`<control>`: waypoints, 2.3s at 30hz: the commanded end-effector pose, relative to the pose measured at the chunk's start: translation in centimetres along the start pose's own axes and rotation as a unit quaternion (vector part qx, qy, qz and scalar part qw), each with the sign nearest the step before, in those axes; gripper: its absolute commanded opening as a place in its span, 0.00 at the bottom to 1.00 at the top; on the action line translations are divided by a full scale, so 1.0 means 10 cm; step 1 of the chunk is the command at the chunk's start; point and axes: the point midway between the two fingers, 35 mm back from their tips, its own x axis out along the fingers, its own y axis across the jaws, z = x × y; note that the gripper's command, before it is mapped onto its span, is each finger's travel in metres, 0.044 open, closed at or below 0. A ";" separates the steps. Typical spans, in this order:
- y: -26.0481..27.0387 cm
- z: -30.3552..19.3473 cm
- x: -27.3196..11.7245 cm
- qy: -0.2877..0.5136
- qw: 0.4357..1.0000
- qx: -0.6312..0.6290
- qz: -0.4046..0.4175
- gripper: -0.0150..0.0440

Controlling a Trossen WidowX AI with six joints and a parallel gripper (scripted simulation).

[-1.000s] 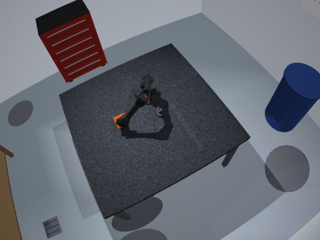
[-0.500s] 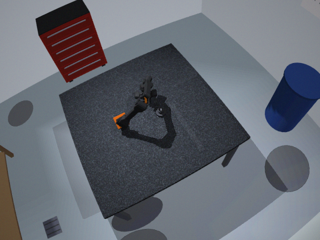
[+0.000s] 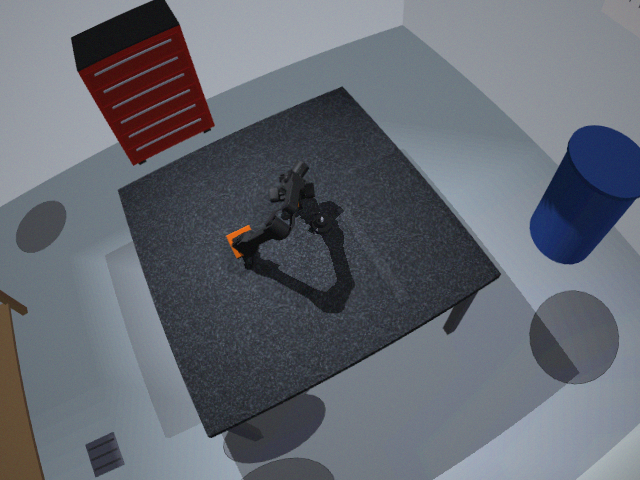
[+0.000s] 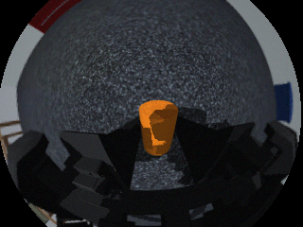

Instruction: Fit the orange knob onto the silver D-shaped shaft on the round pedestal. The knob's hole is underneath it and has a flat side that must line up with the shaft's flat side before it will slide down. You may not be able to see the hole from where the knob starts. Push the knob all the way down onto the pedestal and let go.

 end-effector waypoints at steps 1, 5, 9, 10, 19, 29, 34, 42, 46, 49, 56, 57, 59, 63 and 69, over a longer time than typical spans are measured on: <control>0.00 -0.05 -0.02 -0.032 0.999 -0.002 0.000 0.56; 0.00 -0.09 -0.05 -0.066 0.998 -0.002 0.000 0.56; 0.00 -0.13 -0.06 -0.099 0.995 -0.002 0.000 0.56; 0.00 -0.14 -0.07 -0.108 0.994 -0.002 0.000 0.56; 0.00 -0.23 -0.09 -0.182 0.983 -0.002 0.000 0.56; 0.00 -0.34 -0.11 -0.261 0.965 -0.003 0.000 0.56; 0.00 -0.40 -0.11 -0.300 0.954 -0.003 0.000 0.56; 0.00 -0.42 -0.12 -0.302 0.953 -0.003 0.000 0.56; 0.01 -0.42 -0.11 -0.311 0.950 -0.005 0.001 0.69; 0.01 -0.42 -0.11 -0.311 0.950 -0.005 0.001 0.69; 0.01 -0.42 -0.11 -0.311 0.950 -0.005 0.001 0.69; 0.01 -0.42 -0.11 -0.311 0.950 -0.005 0.001 0.69; 0.01 -0.42 -0.11 -0.311 0.950 -0.005 0.001 0.69; 0.01 -0.42 -0.11 -0.311 0.950 -0.005 0.001 0.69; 0.01 -0.42 -0.11 -0.311 0.950 -0.005 0.001 0.69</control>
